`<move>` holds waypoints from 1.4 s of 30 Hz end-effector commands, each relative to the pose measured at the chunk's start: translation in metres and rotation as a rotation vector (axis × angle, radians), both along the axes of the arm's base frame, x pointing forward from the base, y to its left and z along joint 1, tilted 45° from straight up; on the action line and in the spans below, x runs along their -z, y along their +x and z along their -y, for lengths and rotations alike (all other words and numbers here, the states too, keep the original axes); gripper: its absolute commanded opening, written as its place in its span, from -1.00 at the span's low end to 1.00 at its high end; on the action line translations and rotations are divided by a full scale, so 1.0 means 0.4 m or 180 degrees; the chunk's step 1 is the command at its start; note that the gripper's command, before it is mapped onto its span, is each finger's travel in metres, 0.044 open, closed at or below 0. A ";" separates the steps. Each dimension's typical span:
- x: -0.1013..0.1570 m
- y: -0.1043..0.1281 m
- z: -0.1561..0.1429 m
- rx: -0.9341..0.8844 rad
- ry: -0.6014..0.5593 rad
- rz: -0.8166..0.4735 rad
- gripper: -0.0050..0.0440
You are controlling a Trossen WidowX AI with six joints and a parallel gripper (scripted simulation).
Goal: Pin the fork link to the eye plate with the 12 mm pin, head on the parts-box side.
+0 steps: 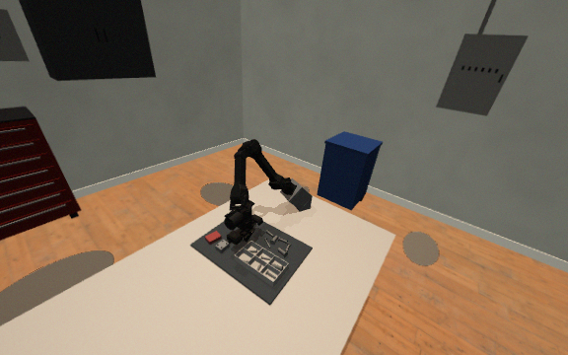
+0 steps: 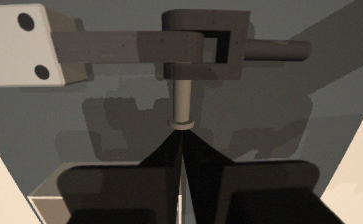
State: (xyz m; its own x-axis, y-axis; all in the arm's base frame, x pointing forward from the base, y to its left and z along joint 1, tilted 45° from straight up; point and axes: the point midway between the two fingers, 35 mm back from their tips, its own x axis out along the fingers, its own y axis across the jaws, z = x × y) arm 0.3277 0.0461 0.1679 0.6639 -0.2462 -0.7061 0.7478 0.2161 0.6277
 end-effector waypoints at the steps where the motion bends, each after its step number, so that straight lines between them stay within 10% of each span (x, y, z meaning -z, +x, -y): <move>1: 0.000 -0.001 0.003 -0.0008 0.0003 -0.0002 -0.80; 42: -0.012 0.000 0.036 -0.0008 0.0003 -0.0002 -0.80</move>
State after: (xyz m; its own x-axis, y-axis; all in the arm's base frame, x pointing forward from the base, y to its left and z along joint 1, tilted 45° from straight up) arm 0.3274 0.0376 0.1718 0.6661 -0.2297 -0.7096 0.7457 0.2225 0.6280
